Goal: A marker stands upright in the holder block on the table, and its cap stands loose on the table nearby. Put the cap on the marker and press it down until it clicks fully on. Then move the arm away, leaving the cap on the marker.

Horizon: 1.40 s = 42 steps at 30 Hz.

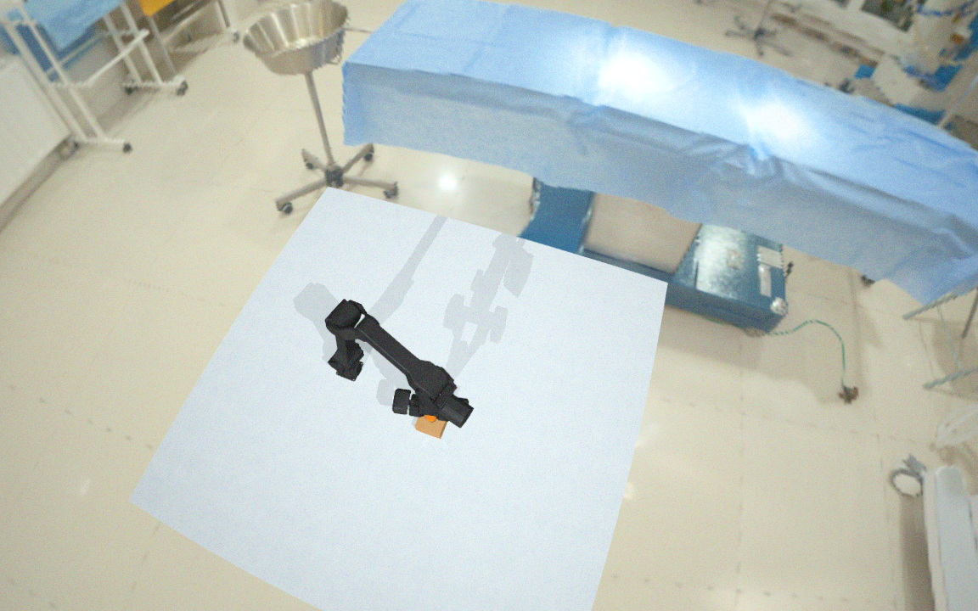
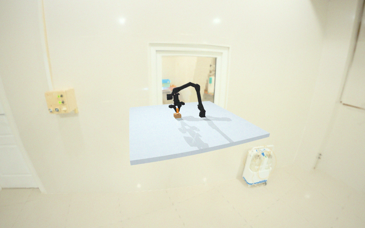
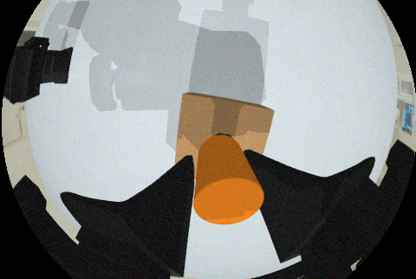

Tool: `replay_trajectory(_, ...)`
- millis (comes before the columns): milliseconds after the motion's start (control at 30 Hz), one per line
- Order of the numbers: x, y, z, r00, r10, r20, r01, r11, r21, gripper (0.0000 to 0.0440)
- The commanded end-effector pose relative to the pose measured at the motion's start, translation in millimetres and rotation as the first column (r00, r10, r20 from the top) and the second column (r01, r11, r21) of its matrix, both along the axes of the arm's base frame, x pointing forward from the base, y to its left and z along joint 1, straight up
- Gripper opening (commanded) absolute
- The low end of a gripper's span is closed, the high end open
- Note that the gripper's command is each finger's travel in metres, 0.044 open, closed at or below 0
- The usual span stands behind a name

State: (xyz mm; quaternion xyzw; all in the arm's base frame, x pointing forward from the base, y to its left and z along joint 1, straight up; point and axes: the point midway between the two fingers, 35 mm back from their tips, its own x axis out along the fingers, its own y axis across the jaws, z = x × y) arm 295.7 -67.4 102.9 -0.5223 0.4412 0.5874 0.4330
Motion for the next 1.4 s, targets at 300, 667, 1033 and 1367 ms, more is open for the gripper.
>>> replay_trajectory(300, -22, 10, -9, 0.997, 0.027, -0.069, -0.023, 0.999, 0.047, 0.0293)
replay_trajectory(667, -17, 12, 3, 0.999, 0.031, 0.015, -0.031, 0.999, 0.041, 0.044)
replay_trajectory(1033, -9, 10, 41, 0.991, 0.043, 0.125, -0.046, 0.999, 0.018, 0.044)
replay_trajectory(1367, -10, 9, 66, 0.981, 0.05, 0.189, -0.052, 0.999, 0.004, 0.0439)
